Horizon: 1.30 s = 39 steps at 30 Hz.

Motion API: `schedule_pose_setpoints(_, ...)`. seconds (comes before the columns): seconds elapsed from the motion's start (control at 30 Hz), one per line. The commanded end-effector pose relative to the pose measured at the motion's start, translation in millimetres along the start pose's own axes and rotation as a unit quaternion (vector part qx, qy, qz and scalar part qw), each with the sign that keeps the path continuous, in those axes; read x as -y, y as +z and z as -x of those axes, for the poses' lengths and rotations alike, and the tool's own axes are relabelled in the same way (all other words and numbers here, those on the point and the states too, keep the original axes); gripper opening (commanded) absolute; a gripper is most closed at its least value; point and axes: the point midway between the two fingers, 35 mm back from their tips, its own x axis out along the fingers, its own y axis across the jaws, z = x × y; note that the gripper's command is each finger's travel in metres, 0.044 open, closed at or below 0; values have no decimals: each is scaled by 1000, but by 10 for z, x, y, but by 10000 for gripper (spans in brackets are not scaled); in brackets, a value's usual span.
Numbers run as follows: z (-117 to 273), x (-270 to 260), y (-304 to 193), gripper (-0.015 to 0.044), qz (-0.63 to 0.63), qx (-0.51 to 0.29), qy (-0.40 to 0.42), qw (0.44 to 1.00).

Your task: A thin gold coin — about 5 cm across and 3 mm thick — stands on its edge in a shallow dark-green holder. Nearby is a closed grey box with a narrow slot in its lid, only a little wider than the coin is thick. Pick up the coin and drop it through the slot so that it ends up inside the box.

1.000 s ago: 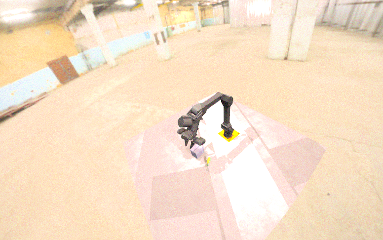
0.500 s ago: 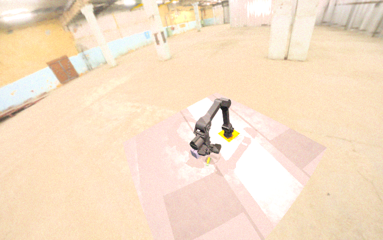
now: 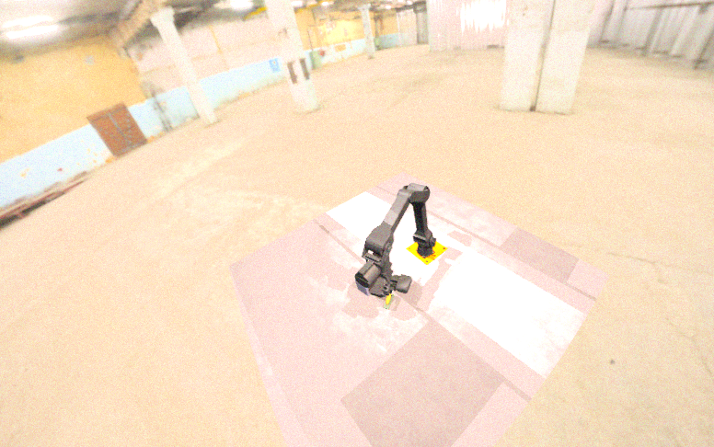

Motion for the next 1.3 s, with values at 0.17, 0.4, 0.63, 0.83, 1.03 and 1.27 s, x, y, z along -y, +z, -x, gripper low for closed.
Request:
schedule_pose_setpoints(0.17,-162,5,-39,161,1,-6,0,1000)
schedule_pose_setpoints(0.4,-274,4,-40,161,-3,-8,0,1000)
schedule_pose_setpoints(0.63,-387,4,-37,161,-2,-7,0,1000)
schedule_pose_setpoints(0.83,-483,3,-38,161,-1,-7,0,1000)
schedule_pose_setpoints(1.03,-578,1,-43,161,0,-7,0,1000)
schedule_pose_setpoints(1.27,-676,-2,-51,161,2,-6,0,1000)
